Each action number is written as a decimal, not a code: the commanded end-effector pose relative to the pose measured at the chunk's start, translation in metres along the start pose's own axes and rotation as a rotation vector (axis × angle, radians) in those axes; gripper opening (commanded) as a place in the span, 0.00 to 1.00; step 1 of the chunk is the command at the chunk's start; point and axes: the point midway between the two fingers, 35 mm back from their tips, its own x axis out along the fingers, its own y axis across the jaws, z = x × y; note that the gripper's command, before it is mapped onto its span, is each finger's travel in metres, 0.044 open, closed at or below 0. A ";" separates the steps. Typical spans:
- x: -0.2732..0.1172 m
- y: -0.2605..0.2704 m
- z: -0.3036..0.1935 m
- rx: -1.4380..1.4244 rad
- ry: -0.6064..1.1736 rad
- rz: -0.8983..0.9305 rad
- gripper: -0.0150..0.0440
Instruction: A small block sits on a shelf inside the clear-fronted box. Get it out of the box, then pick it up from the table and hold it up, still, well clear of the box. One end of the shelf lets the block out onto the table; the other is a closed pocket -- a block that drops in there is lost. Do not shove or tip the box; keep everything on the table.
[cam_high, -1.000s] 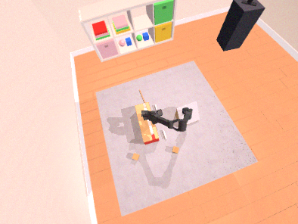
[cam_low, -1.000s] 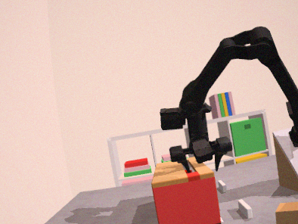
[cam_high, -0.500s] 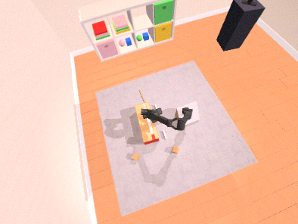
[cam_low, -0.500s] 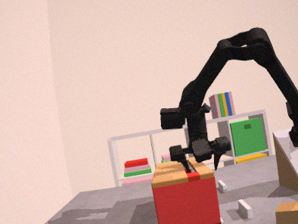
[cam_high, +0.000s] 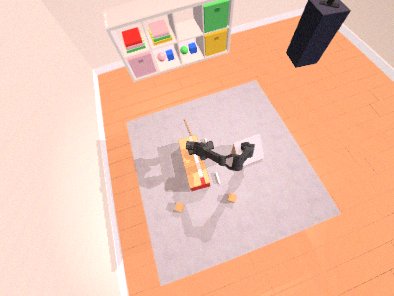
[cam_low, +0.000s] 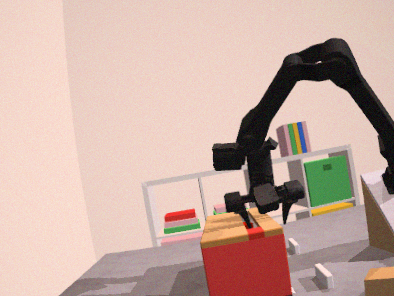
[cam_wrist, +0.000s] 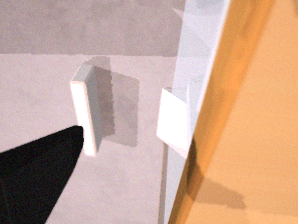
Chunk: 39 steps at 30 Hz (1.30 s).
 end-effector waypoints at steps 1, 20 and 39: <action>0.001 -0.003 -0.005 -0.006 0.008 -0.005 0.93; 0.007 -0.003 -0.023 -0.006 0.009 -0.005 0.93; -0.011 -0.002 -0.045 0.001 0.010 -0.001 0.93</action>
